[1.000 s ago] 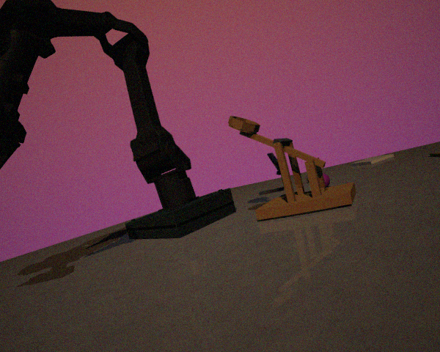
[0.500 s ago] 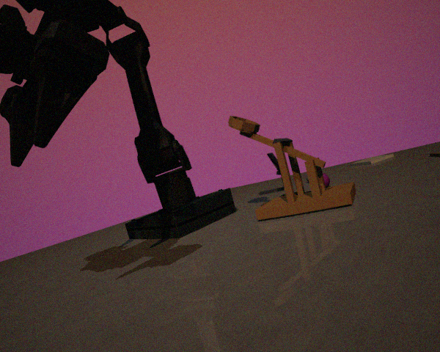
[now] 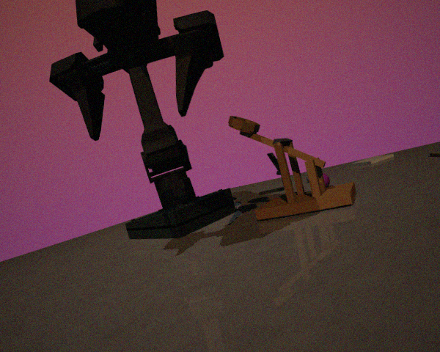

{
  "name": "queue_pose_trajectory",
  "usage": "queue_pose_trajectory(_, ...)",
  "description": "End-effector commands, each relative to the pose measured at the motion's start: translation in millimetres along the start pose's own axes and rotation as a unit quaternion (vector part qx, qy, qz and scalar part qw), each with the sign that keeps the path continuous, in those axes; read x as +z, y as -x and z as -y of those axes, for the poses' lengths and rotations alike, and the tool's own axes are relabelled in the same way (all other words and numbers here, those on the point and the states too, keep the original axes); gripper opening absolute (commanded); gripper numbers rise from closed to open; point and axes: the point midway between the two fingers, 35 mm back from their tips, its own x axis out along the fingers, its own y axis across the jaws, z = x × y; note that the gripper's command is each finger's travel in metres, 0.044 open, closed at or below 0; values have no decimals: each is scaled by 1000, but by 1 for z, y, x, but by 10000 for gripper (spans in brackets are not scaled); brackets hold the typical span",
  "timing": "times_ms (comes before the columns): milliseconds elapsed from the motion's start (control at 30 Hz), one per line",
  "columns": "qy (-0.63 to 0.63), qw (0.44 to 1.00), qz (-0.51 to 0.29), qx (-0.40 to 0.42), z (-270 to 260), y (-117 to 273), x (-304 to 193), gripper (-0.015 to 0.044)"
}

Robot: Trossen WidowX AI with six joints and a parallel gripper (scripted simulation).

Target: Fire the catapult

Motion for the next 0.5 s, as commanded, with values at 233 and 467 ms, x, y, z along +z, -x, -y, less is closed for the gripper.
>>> queue_pose_trajectory(233, 175, 983, -35, 42, -63, 13, -42, 440)
queue_pose_trajectory(467, 286, 954, -55, 64, -96, 23, -75, 440)
